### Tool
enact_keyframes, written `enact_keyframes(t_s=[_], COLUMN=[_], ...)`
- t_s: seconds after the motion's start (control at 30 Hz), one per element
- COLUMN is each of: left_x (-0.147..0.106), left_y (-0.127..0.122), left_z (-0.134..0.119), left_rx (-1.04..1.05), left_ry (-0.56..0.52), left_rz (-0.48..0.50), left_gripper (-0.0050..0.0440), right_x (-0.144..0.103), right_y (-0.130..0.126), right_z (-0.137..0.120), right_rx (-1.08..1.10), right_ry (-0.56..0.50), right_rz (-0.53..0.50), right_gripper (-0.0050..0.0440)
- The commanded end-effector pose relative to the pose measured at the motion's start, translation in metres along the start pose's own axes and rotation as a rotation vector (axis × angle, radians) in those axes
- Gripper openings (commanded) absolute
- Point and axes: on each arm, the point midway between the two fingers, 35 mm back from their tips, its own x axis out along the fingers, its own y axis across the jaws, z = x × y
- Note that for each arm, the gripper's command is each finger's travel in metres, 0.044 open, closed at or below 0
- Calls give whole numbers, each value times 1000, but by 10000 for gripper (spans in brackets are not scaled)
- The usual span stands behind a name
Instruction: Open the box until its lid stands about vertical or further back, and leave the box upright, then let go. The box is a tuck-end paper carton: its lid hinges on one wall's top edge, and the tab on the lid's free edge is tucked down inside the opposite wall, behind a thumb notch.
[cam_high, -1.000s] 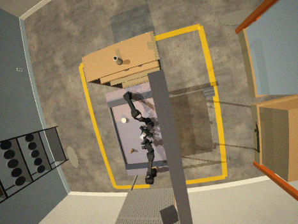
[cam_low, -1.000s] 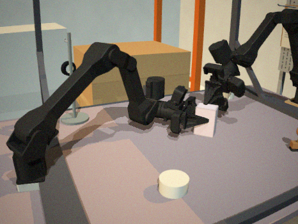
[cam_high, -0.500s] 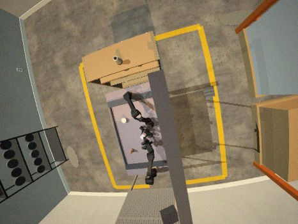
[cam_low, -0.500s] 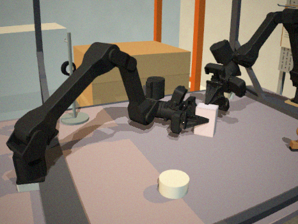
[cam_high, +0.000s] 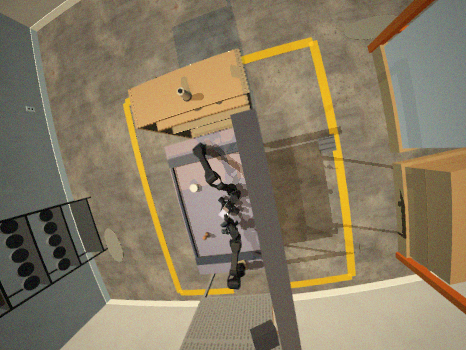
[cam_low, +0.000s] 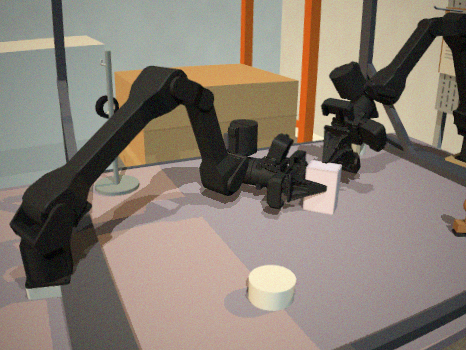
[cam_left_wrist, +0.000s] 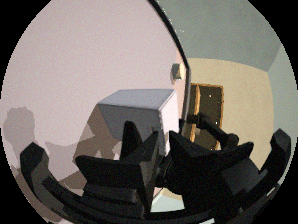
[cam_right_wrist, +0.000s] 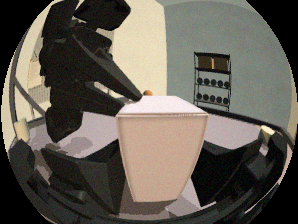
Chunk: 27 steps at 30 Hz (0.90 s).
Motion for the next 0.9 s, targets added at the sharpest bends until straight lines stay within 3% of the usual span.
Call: enact_keyframes(t_s=[0.0, 0.87], left_x=[-6, -8], left_y=[-16, -22], left_z=[-2, -3], left_rx=[-17, -18], left_ry=[9, 10], left_rz=[-29, -27], left_gripper=[50, 50], right_x=[1, 1], right_y=[4, 4], right_z=[11, 11], right_rx=[28, 28], right_ry=[-8, -8], right_rz=[6, 6], right_gripper=[224, 224])
